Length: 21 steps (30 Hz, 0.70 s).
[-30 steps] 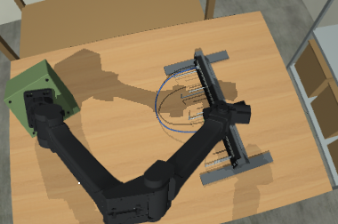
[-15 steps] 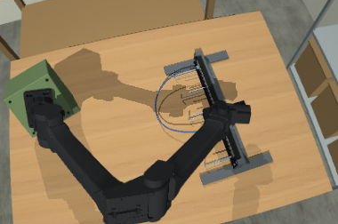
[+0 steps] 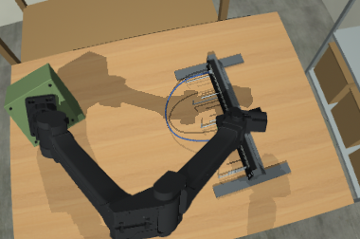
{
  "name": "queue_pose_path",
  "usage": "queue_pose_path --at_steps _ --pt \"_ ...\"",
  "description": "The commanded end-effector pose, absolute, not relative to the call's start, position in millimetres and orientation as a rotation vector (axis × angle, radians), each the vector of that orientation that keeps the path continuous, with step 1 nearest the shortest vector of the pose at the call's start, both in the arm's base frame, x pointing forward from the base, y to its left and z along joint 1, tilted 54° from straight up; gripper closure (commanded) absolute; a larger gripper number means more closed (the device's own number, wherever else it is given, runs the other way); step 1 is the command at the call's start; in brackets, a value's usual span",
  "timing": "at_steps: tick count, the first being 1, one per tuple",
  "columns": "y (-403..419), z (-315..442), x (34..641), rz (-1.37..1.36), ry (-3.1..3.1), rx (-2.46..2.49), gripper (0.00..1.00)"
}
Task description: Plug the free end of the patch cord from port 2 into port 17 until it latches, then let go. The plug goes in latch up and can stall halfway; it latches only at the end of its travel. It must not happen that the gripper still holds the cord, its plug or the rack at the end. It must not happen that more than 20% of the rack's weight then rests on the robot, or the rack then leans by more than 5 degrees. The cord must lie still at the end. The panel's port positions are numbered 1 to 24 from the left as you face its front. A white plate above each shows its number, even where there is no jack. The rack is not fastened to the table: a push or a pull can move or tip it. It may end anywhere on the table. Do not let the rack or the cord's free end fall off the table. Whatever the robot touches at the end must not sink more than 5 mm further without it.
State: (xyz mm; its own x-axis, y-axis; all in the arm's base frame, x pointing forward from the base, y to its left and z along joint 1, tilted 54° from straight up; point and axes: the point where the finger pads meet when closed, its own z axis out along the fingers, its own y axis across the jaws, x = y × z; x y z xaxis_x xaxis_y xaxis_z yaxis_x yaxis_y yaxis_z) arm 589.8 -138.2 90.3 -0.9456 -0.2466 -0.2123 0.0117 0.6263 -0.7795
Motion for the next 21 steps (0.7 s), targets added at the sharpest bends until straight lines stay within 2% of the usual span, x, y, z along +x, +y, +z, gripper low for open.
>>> queue_pose_path --at_steps 1,21 --pt "-145.2 86.5 594.7 -1.227 2.554 -0.171 1.0" --pt "-140.6 86.0 594.5 -1.225 2.554 -0.185 1.0"
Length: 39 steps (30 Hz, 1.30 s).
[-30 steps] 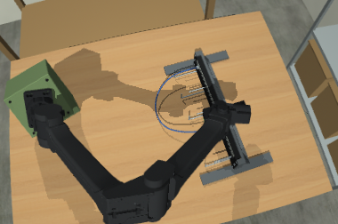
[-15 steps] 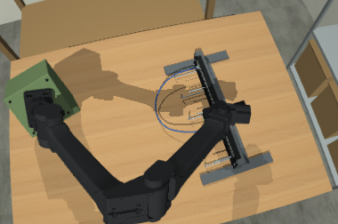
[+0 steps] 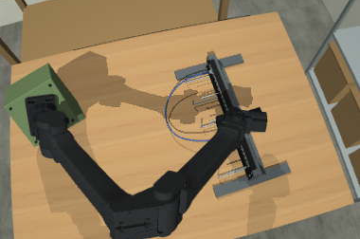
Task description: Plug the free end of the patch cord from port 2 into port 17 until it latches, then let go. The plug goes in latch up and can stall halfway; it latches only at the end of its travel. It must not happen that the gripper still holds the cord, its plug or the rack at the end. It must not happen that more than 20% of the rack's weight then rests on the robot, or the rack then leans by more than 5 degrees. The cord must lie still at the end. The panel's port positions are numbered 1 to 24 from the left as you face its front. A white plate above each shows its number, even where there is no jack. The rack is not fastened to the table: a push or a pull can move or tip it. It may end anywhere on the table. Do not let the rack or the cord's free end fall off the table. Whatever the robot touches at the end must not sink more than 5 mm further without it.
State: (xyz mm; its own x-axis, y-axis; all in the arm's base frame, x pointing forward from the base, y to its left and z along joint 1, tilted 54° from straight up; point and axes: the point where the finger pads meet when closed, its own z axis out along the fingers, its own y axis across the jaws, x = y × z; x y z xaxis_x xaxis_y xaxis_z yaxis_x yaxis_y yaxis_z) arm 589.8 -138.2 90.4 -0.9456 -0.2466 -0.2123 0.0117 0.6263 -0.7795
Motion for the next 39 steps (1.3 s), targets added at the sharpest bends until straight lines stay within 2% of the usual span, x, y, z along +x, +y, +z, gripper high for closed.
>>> queue_pose_path --at_steps 1,39 --pt "-140.1 85.9 594.6 -1.224 2.554 -0.187 1.0" --pt "-122.5 84.5 595.5 -1.215 2.549 -0.232 1.0"
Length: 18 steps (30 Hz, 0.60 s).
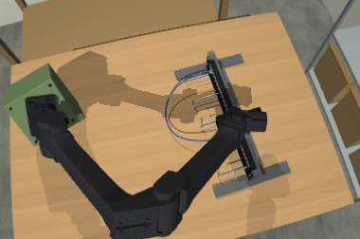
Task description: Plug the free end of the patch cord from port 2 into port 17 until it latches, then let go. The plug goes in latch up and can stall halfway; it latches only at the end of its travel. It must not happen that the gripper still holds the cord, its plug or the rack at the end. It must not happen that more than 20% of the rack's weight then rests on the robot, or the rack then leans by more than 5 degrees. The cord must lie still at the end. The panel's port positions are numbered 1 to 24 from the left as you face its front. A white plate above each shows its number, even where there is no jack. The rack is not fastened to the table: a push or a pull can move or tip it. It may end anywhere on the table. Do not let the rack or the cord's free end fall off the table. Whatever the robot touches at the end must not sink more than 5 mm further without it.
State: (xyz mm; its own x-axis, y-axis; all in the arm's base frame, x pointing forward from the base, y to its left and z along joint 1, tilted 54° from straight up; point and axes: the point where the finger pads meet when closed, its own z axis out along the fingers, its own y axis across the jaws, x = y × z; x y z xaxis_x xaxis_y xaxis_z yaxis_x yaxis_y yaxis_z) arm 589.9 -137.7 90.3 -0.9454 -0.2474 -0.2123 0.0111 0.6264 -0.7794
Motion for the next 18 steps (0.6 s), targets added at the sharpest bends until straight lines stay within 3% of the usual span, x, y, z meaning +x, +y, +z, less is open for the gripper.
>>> queue_pose_path --at_steps 1,18 --pt "-121.9 84.5 595.4 -1.215 2.549 -0.234 1.0" --pt "-126.7 84.2 590.4 -1.221 2.559 -0.234 1.0"
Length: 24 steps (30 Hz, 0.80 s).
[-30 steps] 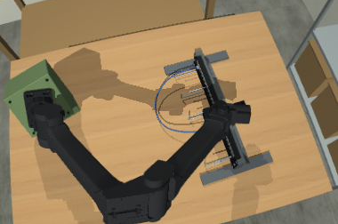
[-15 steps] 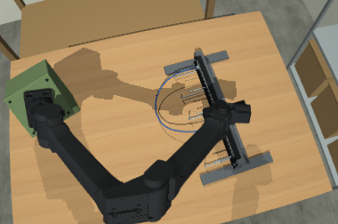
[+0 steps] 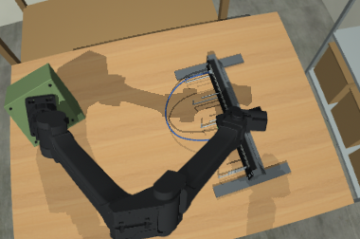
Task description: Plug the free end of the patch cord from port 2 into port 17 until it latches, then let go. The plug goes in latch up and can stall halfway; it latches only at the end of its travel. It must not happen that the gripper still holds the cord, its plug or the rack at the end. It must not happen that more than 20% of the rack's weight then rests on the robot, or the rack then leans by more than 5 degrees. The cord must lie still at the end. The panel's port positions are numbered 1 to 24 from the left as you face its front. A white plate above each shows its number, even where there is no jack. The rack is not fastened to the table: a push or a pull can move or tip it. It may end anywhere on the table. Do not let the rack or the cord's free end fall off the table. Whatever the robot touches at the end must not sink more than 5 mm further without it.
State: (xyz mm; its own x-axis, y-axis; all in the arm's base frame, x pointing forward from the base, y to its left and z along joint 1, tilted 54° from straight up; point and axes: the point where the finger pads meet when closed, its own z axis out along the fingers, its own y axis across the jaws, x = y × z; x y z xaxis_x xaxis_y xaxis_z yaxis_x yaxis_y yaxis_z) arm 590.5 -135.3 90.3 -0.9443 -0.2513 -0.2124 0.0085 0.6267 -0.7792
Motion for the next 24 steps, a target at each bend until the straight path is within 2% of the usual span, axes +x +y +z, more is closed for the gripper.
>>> queue_pose_path --at_steps 1,24 --pt "-126.7 84.6 590.2 -1.221 2.559 -0.234 1.0" --pt "-122.2 107.7 595.4 -1.213 2.521 -0.223 1.0"
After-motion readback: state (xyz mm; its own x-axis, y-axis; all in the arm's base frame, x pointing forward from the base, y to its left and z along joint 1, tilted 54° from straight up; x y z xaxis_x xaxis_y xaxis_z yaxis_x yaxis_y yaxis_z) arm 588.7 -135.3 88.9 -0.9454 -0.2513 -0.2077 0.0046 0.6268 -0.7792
